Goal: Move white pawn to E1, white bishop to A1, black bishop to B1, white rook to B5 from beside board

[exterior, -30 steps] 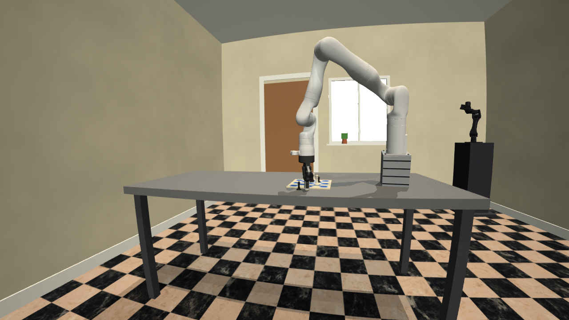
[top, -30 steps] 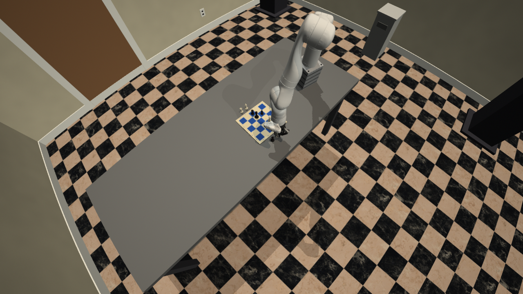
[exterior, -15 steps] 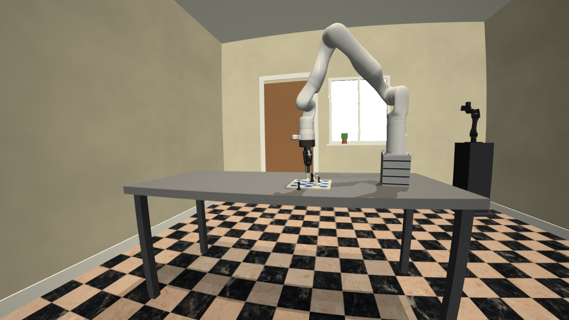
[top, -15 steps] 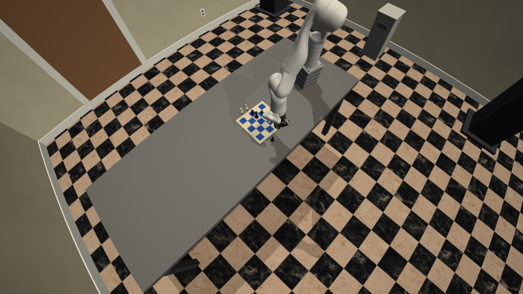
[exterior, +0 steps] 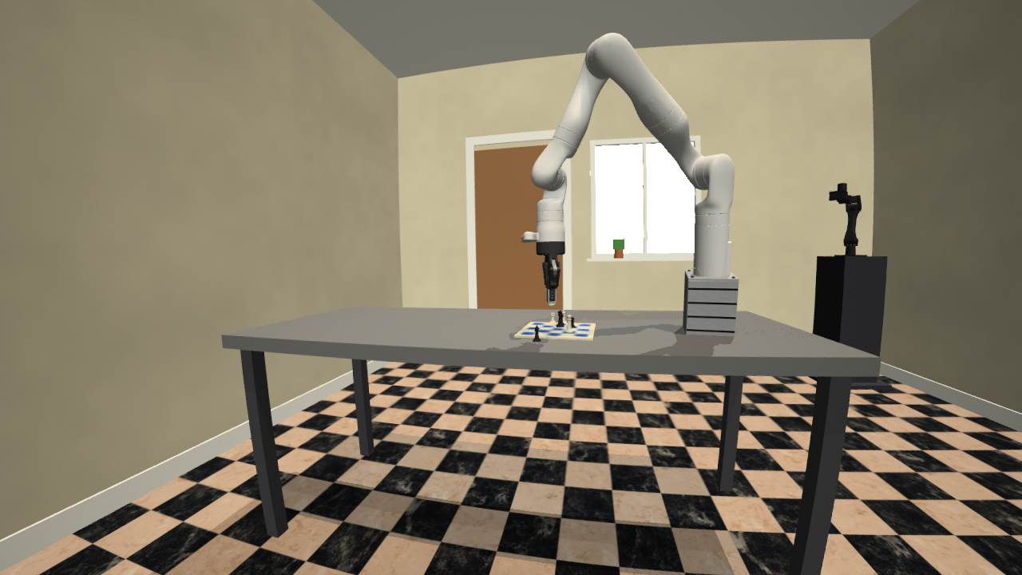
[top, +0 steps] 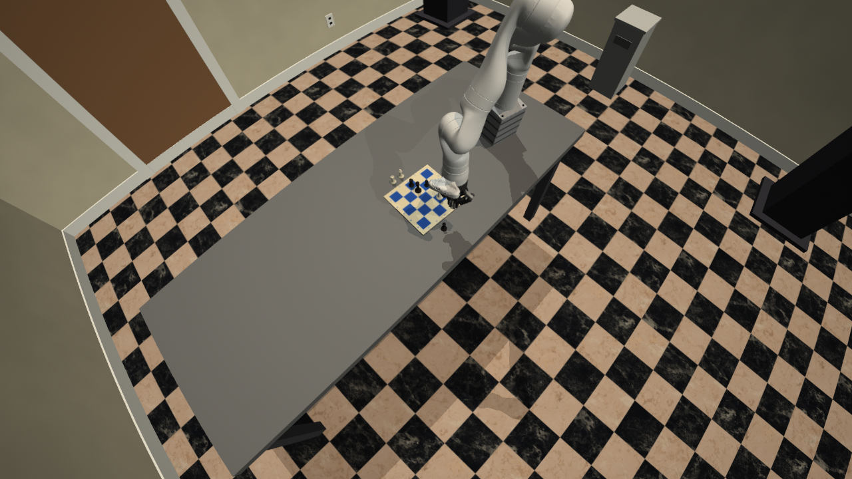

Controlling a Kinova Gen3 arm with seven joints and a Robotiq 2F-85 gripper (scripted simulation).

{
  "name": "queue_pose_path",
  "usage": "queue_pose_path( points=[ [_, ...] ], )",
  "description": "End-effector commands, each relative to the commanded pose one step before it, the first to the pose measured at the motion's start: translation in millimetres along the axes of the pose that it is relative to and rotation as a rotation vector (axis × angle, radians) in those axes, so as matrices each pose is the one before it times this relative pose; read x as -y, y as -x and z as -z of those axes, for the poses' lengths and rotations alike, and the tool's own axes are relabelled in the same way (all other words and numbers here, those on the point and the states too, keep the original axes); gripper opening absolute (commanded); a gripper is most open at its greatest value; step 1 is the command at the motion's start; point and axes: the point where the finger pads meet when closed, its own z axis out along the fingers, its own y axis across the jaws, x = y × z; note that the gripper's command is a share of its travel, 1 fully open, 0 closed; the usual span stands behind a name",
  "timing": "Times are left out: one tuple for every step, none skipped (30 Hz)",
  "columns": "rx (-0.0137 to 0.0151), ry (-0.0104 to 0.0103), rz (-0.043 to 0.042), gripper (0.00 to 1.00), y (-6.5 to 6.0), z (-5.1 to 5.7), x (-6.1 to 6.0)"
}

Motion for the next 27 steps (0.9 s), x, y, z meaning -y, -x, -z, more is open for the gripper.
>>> queue_pose_path(
  points=[
    [-0.00711, 0.00001, -0.00150, 0.00, -2.45, 2.53, -0.95],
    [0.00000, 0.00000, 0.00000, 0.00, 0.00, 0.00, 0.00],
    [-0.00013, -0.00019, -0.00288, 0.00, 0.76, 0.00, -2.05],
    [-0.00023, -0.00033, -0.00514, 0.00, 1.37, 0.01, -3.65],
    [-0.00035, -0.00047, -0.00775, 0.00, 2.10, 0.02, -5.47],
    [-0.00047, -0.00058, -0.01052, 0.00, 2.91, 0.05, -7.37],
    [-0.00059, -0.00065, -0.01329, 0.00, 3.77, 0.09, -9.22],
    [-0.00068, -0.00065, -0.01593, 0.00, 4.65, 0.15, -10.91],
    [-0.00075, -0.00059, -0.01832, 0.00, 5.51, 0.22, -12.36],
    [-0.00076, -0.00046, -0.02034, 0.00, 6.33, 0.31, -13.50],
    [-0.00071, -0.00027, -0.02193, 0.00, 7.07, 0.40, -14.28],
    [0.00000, 0.00000, 0.00000, 0.00, 0.00, 0.00, 0.00],
    [-0.00060, -0.00006, -0.02302, 0.00, 7.68, 0.49, -14.69],
    [-0.00043, 0.00017, -0.02356, 0.00, 8.14, 0.58, -14.71],
    [0.00000, 0.00000, 0.00000, 0.00, 0.00, 0.00, 0.00],
    [-0.00020, 0.00037, -0.02354, 0.00, 8.40, 0.64, -14.37],
    [0.00005, 0.00053, -0.02296, 0.00, 8.46, 0.68, -13.69],
    [0.00000, 0.00000, 0.00000, 0.00, 0.00, 0.00, 0.00],
    [0.00000, 0.00000, 0.00000, 0.00, 0.00, 0.00, 0.00],
    [0.00029, 0.00064, -0.02184, 0.00, 8.28, 0.69, -12.72],
    [0.00051, 0.00070, -0.02023, 0.00, 7.88, 0.67, -11.52],
    [0.00067, 0.00069, -0.01819, 0.00, 7.25, 0.63, -10.14],
    [0.00075, 0.00064, -0.01580, 0.00, 6.42, 0.56, -8.64],
    [0.00075, 0.00056, -0.01317, 0.00, 5.44, 0.48, -7.08],
    [0.00068, 0.00045, -0.01041, 0.00, 4.35, 0.39, -5.52],
    [0.00055, 0.00033, -0.00766, 0.00, 3.24, 0.29, -4.02],
    [0.00039, 0.00022, -0.00508, 0.00, 2.16, 0.19, -2.65]
  ],
)
